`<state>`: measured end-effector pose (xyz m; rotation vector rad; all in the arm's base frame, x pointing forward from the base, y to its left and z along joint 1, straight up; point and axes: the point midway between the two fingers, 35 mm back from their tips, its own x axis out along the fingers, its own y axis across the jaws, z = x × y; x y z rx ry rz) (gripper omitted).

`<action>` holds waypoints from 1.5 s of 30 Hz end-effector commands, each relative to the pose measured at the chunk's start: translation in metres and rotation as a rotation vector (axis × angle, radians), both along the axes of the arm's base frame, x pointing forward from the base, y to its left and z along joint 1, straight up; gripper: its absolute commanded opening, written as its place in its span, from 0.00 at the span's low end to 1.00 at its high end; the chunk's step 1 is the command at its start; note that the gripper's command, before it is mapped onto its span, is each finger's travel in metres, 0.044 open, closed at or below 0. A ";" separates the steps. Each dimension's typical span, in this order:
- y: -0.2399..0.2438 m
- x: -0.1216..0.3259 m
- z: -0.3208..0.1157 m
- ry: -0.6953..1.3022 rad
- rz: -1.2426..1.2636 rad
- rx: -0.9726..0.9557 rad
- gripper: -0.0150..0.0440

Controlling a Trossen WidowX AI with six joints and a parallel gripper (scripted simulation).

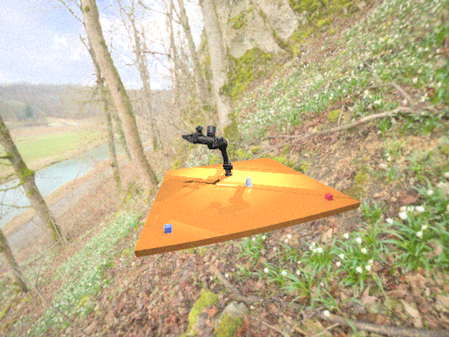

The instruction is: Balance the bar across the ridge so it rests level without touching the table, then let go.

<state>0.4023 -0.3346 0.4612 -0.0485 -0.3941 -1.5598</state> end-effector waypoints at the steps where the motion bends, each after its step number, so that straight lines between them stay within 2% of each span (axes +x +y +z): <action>1: 0.000 0.001 0.000 0.009 0.002 0.001 0.89; 3: 0.000 0.005 -0.004 0.077 0.016 0.009 0.80; 4: 0.001 0.009 -0.007 0.129 0.027 0.014 0.79; 14: 0.010 0.039 -0.051 0.633 0.164 0.070 0.79; 25: 0.033 0.053 -0.121 1.155 0.372 0.128 0.79; 35: 0.068 0.039 -0.194 1.575 0.621 0.180 0.79; 45: 0.115 0.000 -0.263 1.936 0.937 0.236 0.79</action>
